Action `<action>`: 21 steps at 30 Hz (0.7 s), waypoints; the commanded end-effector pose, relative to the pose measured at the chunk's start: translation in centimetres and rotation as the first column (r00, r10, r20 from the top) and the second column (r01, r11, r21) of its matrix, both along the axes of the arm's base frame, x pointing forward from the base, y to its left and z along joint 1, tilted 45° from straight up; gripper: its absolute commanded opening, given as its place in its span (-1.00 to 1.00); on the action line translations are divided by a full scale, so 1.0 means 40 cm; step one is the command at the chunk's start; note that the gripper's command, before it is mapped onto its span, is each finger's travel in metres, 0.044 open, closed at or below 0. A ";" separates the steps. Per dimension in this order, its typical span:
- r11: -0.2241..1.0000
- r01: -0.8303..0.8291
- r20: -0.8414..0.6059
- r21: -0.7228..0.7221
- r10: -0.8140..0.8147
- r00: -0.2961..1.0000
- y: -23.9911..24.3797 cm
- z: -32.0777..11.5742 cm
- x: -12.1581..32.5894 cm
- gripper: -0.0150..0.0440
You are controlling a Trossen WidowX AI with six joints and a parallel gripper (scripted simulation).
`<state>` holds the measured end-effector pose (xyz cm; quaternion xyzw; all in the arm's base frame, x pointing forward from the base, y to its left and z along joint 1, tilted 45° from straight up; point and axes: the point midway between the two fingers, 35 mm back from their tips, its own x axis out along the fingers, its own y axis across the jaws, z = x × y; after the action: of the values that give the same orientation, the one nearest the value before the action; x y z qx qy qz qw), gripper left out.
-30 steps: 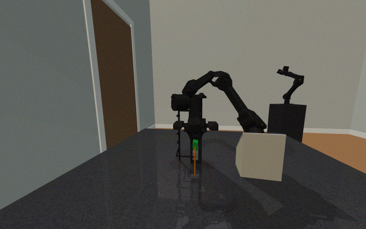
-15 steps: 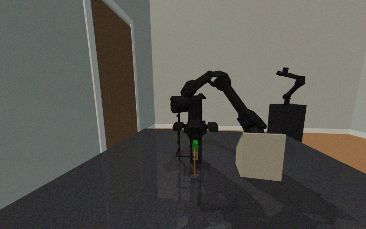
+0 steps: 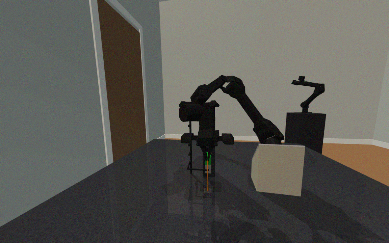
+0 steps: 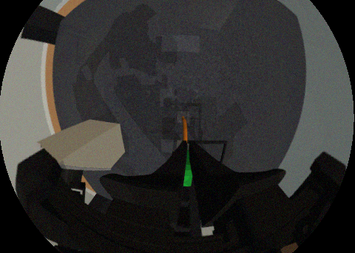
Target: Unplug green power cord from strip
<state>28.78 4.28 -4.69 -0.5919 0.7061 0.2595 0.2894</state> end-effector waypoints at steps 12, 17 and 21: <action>1.000 0.012 0.000 -0.001 -0.012 1.000 -0.012 0.003 0.000 0.05; 1.000 -0.002 0.000 -0.004 0.002 1.000 0.004 0.016 0.002 0.05; 1.000 -0.002 0.000 -0.004 0.002 1.000 0.003 0.017 0.002 0.05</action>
<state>28.73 4.28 -4.20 -0.5918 0.7070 0.2602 0.2867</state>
